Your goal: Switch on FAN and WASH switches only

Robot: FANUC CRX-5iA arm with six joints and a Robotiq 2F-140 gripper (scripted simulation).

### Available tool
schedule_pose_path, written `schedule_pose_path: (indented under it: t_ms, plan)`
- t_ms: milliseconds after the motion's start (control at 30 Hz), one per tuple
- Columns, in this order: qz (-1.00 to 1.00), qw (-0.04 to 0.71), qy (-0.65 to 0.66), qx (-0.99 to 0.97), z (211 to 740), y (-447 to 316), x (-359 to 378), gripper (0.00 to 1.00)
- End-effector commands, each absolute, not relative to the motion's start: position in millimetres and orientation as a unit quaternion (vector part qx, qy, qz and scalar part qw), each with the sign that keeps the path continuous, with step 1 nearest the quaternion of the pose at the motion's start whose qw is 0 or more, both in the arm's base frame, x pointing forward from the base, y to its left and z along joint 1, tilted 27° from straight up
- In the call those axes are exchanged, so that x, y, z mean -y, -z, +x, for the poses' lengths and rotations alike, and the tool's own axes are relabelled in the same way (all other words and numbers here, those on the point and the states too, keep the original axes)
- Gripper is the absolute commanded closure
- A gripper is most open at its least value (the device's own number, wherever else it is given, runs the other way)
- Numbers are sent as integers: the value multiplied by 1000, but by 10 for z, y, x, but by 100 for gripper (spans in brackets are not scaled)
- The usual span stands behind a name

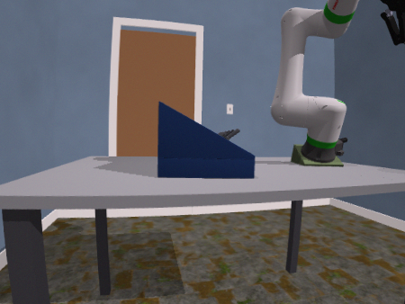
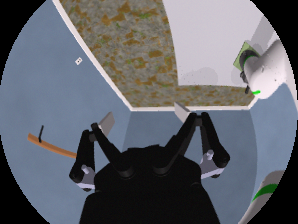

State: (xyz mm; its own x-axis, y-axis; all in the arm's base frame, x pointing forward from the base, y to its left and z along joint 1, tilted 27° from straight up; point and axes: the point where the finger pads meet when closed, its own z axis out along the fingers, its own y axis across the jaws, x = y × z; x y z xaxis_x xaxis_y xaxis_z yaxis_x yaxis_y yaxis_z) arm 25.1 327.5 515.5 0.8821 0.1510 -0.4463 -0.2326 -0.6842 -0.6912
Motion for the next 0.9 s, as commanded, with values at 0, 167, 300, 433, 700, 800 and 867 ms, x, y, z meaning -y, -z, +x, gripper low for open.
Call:
schedule_pose_path:
  t_ms: [0, 167, 300, 433, 700, 800, 867]
  plan:
    - [-885, 397, -242, -23, 251, -5157, -3275, 0]
    - [-885, 397, -242, -23, 251, -5157, -3275, 0]
    - [-885, 397, -242, -23, 251, -5157, -3275, 0]
    - [-885, 397, -241, -23, 257, -5153, -3274, 0]
    - [-902, 390, -159, -90, 1058, -4659, -3144, 0]
    - [-908, 384, -120, -115, 1405, -4454, -3028, 0]
    - [-914, 373, -74, -141, 1786, -4236, -2855, 0]
